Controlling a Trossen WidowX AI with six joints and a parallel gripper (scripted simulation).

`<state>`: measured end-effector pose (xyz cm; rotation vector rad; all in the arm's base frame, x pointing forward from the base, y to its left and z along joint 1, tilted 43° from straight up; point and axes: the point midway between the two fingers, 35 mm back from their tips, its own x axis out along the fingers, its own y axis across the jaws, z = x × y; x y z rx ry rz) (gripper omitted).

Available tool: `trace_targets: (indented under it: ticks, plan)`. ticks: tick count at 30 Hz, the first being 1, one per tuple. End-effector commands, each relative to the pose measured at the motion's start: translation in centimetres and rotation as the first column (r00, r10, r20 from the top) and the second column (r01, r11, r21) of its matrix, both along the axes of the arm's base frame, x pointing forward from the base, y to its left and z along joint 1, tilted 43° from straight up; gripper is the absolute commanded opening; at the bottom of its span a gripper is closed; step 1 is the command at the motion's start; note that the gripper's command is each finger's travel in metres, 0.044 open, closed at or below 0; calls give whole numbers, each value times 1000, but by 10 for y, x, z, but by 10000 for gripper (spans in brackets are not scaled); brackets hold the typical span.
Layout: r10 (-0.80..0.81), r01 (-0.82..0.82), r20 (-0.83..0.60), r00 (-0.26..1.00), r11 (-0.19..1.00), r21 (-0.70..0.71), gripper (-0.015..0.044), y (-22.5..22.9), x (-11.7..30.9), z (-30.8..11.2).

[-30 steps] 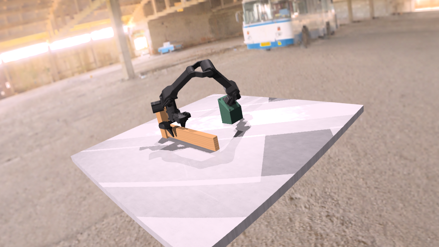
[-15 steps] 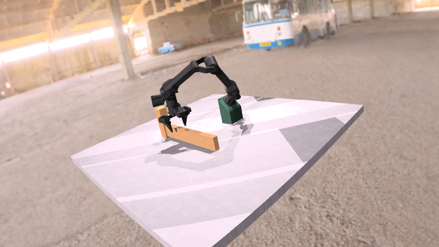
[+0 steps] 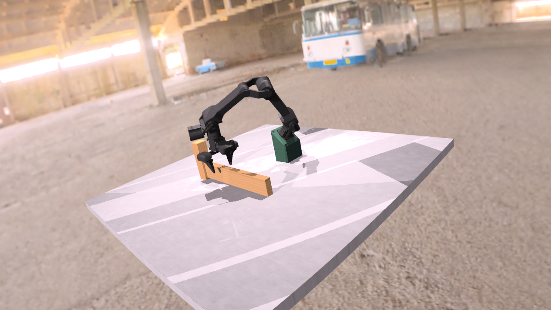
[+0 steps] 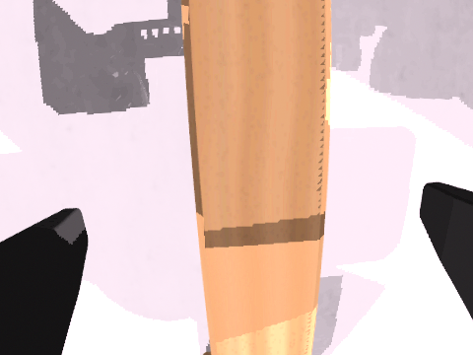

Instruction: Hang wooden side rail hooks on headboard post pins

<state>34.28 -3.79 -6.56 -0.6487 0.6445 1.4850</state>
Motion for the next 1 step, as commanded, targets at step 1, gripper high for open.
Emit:
trace_targets:
  ticks: [1]
  plan:
    - [1,-1,1,1000,1000,0,440,0,0,0]
